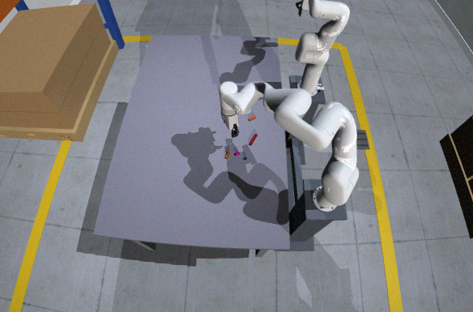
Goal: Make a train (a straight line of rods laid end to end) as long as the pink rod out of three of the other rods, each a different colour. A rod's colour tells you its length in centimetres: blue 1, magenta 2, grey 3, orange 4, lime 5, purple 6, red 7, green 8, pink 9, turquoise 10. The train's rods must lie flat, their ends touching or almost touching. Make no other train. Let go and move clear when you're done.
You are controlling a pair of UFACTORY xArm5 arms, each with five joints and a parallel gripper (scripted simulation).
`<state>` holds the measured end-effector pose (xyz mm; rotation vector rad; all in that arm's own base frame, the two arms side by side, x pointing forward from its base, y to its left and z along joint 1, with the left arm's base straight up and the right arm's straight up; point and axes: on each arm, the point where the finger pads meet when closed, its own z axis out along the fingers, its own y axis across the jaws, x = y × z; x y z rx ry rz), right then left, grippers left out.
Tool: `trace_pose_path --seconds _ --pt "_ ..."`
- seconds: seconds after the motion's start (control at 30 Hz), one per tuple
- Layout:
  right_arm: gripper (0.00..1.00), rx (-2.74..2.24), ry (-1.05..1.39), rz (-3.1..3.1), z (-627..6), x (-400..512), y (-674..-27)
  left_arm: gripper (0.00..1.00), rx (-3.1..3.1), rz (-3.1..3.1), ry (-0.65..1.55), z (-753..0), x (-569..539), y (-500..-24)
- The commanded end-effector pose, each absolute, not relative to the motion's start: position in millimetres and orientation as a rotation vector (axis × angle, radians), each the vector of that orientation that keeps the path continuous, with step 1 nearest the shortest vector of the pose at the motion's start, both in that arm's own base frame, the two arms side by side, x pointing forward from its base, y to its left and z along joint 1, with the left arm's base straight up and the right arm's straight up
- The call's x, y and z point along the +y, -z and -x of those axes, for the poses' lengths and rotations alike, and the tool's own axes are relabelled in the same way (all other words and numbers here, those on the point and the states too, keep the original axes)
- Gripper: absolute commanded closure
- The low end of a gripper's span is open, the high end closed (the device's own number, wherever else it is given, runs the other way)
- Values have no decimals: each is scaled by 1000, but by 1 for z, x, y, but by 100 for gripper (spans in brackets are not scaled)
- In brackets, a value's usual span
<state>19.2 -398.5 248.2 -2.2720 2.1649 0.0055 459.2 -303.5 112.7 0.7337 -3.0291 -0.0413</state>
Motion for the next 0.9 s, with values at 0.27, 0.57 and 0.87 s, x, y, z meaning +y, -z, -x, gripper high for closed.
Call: trace_pose_path --seconds 0.27,0.57,0.87 --pt "0 2167 0 2274 -19 -400 -250 0 -3101 -527 -5 -425 -224 -90" --pt "0 2167 0 2274 -19 -400 -250 74 -3101 -526 -5 -425 -224 -90" --pt "0 2167 0 2274 -19 -400 -250 74 -3101 -526 -5 -425 -224 -90"
